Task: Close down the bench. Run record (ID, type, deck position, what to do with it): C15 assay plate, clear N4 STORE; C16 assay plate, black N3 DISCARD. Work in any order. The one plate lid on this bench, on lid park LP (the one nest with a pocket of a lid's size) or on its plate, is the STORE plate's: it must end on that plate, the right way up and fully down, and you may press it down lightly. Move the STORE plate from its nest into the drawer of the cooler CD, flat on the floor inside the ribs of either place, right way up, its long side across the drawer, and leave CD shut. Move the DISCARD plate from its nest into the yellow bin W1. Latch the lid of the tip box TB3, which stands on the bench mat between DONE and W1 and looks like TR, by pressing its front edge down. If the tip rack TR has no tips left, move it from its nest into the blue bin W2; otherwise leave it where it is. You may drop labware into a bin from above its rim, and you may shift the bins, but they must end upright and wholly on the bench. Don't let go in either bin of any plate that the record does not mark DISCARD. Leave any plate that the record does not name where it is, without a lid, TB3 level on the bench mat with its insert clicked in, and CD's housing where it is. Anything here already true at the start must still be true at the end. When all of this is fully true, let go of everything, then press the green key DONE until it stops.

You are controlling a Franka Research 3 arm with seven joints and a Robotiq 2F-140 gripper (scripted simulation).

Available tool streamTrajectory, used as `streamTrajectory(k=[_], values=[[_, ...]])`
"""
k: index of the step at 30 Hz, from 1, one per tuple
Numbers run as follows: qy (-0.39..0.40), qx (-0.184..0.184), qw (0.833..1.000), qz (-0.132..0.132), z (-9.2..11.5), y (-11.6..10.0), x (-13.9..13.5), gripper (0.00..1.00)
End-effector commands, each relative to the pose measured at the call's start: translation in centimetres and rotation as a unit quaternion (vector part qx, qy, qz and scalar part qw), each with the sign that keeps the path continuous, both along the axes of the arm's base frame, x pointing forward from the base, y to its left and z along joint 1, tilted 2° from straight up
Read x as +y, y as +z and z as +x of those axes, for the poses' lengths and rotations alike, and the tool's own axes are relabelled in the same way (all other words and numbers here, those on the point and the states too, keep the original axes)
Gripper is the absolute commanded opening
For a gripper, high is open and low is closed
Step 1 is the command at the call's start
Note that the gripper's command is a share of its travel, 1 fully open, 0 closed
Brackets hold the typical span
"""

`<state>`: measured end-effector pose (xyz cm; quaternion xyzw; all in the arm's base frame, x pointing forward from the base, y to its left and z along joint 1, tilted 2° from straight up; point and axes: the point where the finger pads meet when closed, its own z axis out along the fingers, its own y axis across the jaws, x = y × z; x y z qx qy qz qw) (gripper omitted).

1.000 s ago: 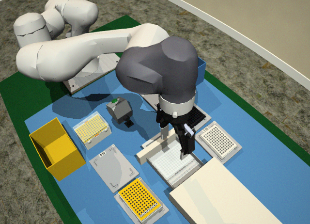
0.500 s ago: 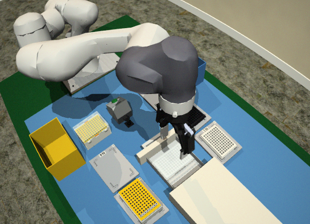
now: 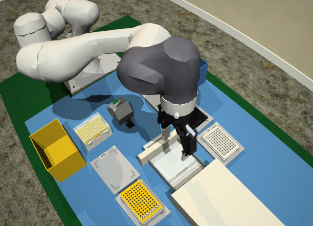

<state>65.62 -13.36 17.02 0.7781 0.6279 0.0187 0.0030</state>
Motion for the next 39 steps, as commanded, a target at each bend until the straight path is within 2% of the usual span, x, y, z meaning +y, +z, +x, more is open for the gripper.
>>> streamTrajectory(k=[1, 27, 28, 39], values=[[0.003, 0.001, 1.000, 0.001, -0.1, 0.1, 0.1, 0.61], [0.003, 0.001, 1.000, 0.001, -0.1, 0.1, 0.1, 0.61], [0.003, 0.001, 1.000, 0.001, -0.5, 0.0, 0.2, 0.00], [0.003, 0.001, 1.000, 0.001, -4.7, -1.1, 1.1, 0.00]])
